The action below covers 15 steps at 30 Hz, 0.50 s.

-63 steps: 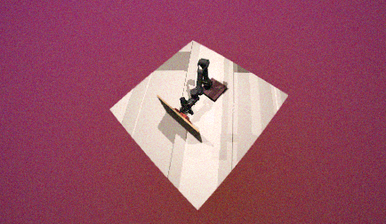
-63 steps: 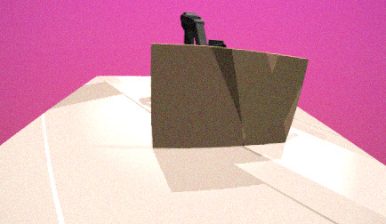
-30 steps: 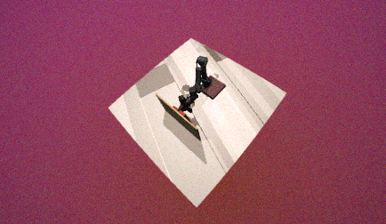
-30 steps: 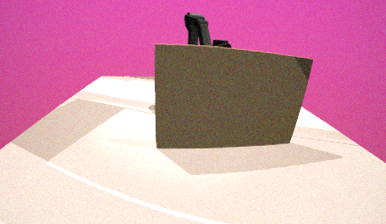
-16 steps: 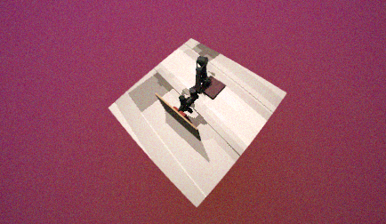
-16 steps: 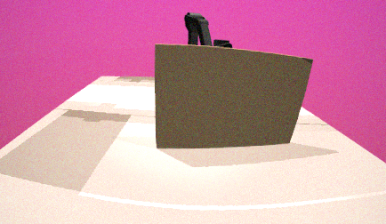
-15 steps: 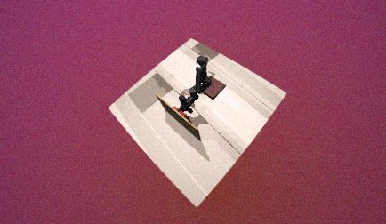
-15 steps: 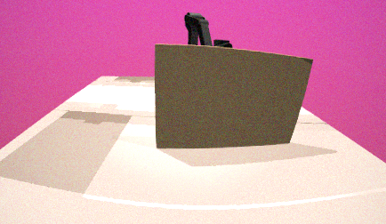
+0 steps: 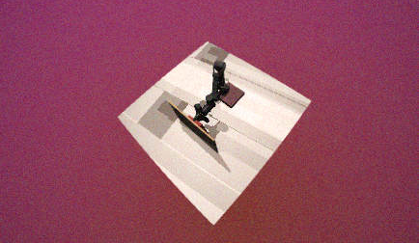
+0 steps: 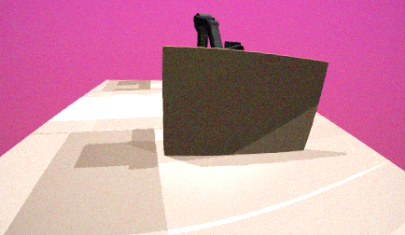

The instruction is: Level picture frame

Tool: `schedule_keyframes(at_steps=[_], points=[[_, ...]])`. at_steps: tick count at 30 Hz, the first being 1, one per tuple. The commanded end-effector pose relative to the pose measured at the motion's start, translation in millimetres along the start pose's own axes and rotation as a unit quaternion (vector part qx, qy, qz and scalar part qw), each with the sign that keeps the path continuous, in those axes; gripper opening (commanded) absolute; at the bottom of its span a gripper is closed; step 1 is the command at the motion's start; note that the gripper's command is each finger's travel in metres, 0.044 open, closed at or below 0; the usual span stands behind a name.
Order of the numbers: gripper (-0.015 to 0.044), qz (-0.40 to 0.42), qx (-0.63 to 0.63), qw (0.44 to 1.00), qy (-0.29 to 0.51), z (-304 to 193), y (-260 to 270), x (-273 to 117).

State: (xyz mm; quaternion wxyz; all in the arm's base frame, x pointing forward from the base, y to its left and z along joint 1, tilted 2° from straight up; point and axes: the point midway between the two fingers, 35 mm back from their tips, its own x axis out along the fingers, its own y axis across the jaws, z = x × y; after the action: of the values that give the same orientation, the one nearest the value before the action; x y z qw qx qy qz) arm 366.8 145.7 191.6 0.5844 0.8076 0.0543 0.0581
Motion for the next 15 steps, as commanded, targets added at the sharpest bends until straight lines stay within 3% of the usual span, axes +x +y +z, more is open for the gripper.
schedule_keyframes(at_steps=[1,15], points=[[0.0000,0.004,0.002,1.000,0.000,-0.1,2.3,0.4],[0.0000,0.004,0.002,1.000,0.000,-0.4,-1.3,0.4]])
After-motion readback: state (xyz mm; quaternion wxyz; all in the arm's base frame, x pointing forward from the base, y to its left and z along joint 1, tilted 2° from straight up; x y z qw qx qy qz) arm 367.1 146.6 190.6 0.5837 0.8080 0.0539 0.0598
